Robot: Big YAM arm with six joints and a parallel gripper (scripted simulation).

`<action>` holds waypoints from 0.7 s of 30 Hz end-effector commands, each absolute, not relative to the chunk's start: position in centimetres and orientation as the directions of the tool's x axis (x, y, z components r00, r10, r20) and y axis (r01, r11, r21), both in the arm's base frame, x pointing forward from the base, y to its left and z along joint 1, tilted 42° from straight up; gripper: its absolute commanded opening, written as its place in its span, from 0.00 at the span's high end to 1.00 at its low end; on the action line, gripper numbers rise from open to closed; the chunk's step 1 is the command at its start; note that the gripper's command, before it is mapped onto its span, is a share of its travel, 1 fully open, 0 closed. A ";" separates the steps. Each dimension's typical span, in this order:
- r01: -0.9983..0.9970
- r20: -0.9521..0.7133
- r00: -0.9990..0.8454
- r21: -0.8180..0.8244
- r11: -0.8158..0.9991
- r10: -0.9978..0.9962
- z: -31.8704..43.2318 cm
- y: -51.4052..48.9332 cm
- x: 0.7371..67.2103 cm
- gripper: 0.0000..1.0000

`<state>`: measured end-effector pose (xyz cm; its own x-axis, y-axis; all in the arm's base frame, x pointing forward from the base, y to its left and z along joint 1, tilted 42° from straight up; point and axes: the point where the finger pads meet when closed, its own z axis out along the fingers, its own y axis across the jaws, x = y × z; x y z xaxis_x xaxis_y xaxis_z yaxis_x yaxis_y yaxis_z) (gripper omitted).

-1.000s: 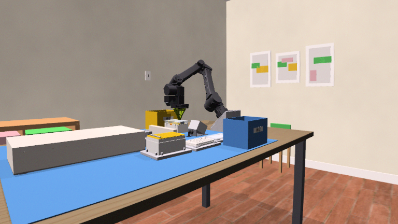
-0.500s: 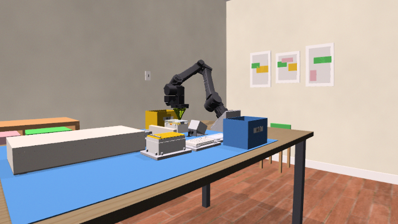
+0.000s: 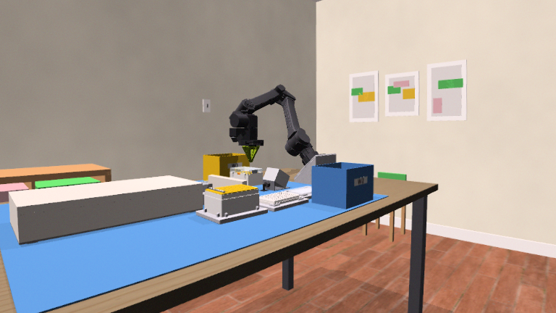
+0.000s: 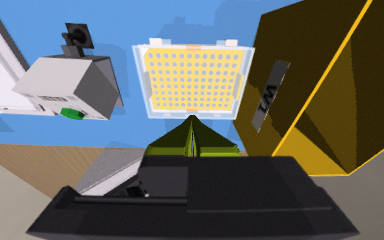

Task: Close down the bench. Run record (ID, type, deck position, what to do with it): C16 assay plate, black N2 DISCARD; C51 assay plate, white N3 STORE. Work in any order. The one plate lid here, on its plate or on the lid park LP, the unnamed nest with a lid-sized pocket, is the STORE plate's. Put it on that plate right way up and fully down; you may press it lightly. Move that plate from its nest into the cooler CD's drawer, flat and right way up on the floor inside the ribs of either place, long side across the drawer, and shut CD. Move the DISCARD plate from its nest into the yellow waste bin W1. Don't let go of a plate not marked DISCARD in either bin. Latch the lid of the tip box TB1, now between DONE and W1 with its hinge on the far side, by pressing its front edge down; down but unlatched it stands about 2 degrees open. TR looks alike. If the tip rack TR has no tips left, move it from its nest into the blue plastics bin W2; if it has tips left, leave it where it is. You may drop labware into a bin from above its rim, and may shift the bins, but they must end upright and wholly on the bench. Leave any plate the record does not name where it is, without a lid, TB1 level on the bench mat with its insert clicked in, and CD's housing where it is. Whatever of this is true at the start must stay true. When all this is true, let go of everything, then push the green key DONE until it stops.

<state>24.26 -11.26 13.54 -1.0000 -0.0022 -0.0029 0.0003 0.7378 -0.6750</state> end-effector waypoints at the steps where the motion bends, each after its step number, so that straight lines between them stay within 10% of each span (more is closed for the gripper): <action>1: 0.047 -0.061 -0.998 -0.671 0.740 0.008 15.7 -10.5 25.6 1.00; 21: 0.046 -0.059 -0.998 -0.667 0.744 0.008 18.4 -7.9 25.5 1.00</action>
<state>24.22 -8.78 16.20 -1.0000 -0.0024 0.0023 -0.0033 0.7391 -0.6736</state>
